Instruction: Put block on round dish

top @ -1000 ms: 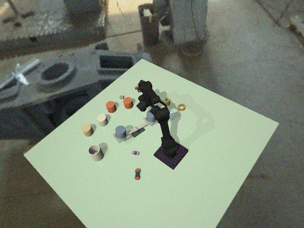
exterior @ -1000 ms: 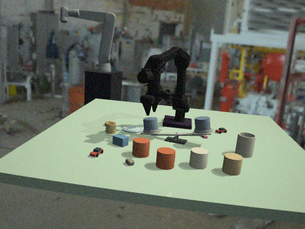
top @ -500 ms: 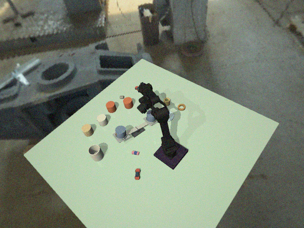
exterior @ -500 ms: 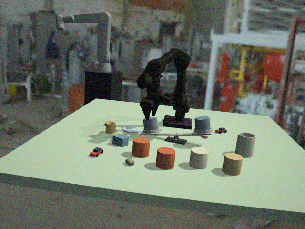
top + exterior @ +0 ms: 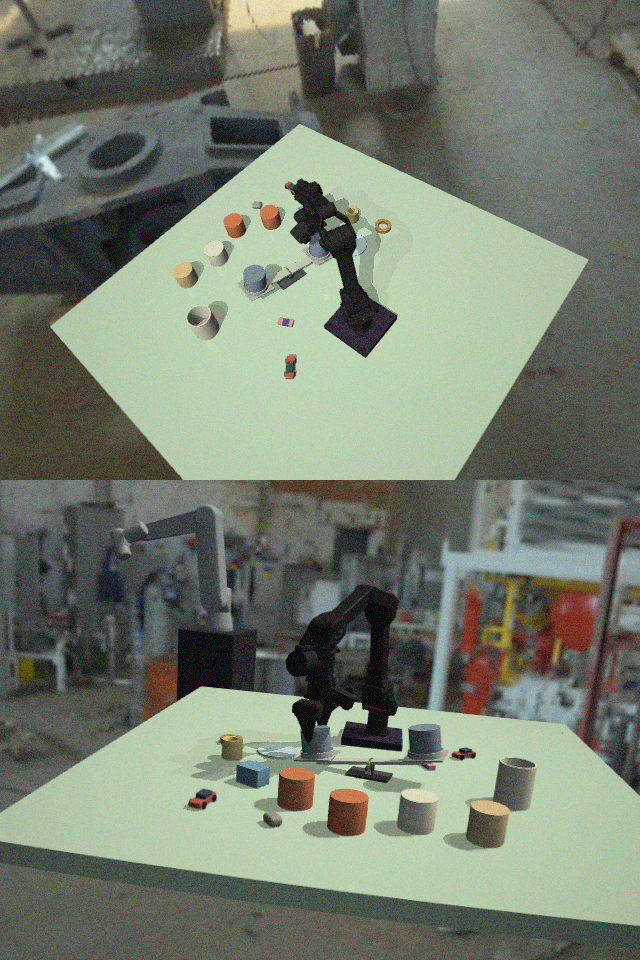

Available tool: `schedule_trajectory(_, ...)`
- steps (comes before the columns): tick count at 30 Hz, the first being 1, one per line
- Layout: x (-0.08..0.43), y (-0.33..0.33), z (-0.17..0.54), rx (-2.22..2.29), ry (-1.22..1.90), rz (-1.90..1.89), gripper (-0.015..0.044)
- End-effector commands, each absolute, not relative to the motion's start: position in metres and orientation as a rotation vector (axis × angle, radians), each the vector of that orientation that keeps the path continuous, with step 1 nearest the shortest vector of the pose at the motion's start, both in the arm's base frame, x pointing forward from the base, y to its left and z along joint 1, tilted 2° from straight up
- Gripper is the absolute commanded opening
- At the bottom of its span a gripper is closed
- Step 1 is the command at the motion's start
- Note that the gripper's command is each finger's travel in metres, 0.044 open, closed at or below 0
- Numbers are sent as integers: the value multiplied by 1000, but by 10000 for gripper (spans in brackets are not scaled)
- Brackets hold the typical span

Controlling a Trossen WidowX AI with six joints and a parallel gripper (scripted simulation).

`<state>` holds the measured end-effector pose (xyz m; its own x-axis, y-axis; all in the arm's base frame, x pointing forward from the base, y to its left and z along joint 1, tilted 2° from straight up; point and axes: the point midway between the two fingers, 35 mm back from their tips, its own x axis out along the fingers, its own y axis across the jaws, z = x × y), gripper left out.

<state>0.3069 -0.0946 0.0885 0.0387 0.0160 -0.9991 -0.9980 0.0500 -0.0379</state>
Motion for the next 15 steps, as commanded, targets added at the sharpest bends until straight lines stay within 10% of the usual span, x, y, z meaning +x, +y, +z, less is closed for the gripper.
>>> schedule_trajectory(1,305,-93,79,-1167,1192,1165,440)
schedule_trajectory(12,304,-92,64,-1166,1192,1165,440)
schedule_trajectory(15,304,-92,64,-1166,1192,1165,361)
